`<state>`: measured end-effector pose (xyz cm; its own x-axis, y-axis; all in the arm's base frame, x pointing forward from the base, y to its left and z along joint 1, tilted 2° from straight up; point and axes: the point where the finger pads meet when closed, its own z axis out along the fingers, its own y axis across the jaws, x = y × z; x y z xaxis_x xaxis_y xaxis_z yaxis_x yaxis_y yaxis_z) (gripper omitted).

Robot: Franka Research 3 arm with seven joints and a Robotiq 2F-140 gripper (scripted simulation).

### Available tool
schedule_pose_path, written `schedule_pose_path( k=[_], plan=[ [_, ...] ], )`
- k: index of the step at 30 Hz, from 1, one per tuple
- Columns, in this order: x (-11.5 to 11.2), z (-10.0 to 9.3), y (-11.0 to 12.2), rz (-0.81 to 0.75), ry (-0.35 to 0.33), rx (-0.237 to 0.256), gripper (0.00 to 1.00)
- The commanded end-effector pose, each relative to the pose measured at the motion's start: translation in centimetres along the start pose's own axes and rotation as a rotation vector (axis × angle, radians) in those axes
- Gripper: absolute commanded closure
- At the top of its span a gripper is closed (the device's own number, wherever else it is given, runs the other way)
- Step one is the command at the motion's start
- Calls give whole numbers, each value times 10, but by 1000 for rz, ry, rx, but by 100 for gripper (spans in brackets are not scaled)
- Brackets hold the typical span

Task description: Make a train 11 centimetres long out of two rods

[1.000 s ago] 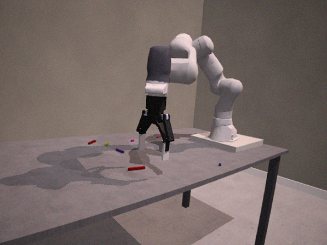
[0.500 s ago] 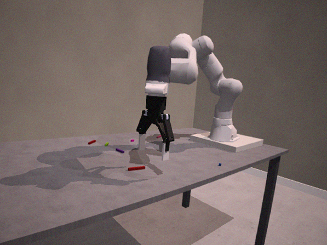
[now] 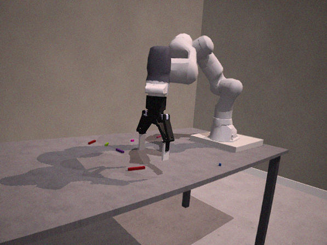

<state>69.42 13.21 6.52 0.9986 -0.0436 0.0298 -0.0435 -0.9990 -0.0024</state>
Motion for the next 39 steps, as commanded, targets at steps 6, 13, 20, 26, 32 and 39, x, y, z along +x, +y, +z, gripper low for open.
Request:
schedule_pose_path(
  k=[6, 13, 20, 26, 32, 39],
  plan=[
    [0, 0, -2, -8, -1, 0, 0],
    [0, 0, -2, -8, -1, 0, 0],
    [5, 2, 29, 144, -7, -2, 0],
    [9, 2, 59, 295, -12, -4, 0],
    [13, 3, 87, 437, -16, -6, 0],
    [15, 3, 113, 566, -18, -8, 0]
  ],
)
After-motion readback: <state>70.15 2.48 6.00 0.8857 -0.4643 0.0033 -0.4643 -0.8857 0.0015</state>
